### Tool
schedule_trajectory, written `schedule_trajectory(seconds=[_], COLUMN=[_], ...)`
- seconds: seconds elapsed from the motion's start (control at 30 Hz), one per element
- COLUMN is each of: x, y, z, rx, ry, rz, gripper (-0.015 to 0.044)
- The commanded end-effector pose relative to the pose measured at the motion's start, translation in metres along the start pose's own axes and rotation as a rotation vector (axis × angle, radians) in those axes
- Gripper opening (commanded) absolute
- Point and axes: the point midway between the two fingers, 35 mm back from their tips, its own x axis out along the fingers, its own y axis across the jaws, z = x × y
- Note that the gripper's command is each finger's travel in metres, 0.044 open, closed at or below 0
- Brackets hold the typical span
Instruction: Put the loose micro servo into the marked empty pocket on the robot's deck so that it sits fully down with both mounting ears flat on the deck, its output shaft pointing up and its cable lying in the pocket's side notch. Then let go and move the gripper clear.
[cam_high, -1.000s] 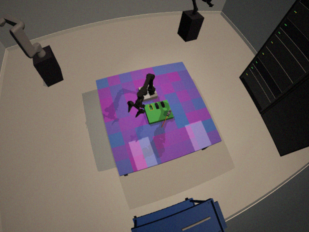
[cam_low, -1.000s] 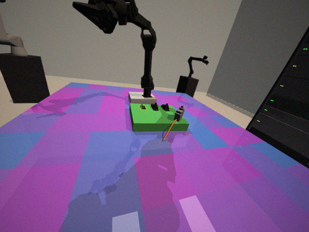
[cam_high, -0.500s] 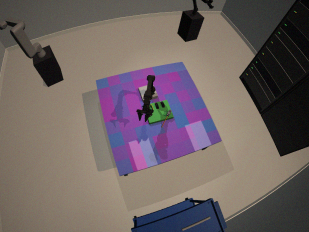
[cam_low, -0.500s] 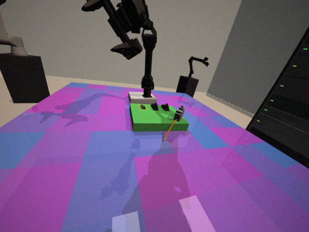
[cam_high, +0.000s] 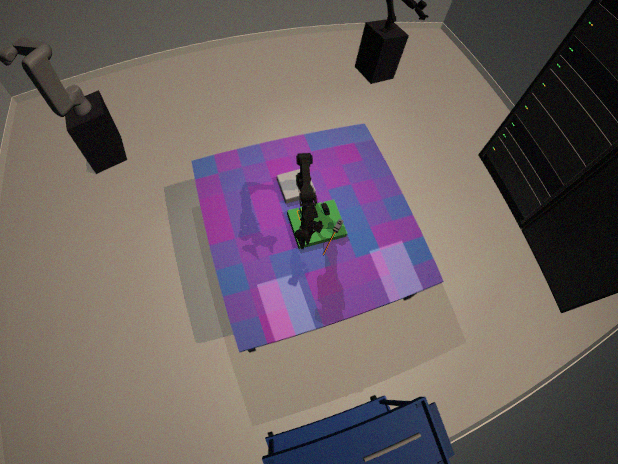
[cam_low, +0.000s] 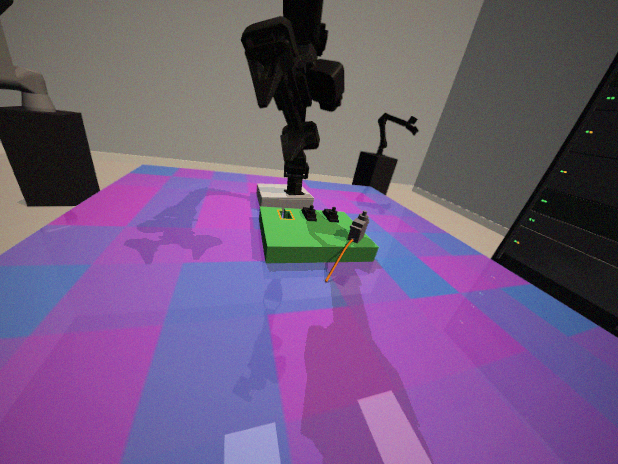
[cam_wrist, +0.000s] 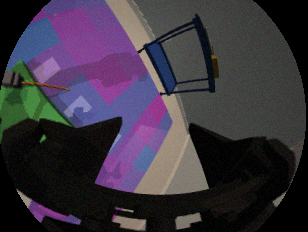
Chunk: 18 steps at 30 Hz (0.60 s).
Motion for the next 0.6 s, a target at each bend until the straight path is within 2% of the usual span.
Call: schedule_trajectory(seconds=[0.0,0.57], x=[0.006,0.002], y=[0.022,0.127], z=[0.013,0.069], rx=[-0.087,-0.543], ry=[-0.014,-0.113], rz=[0.076,0.407], gripper=[0.0440,0.0440])
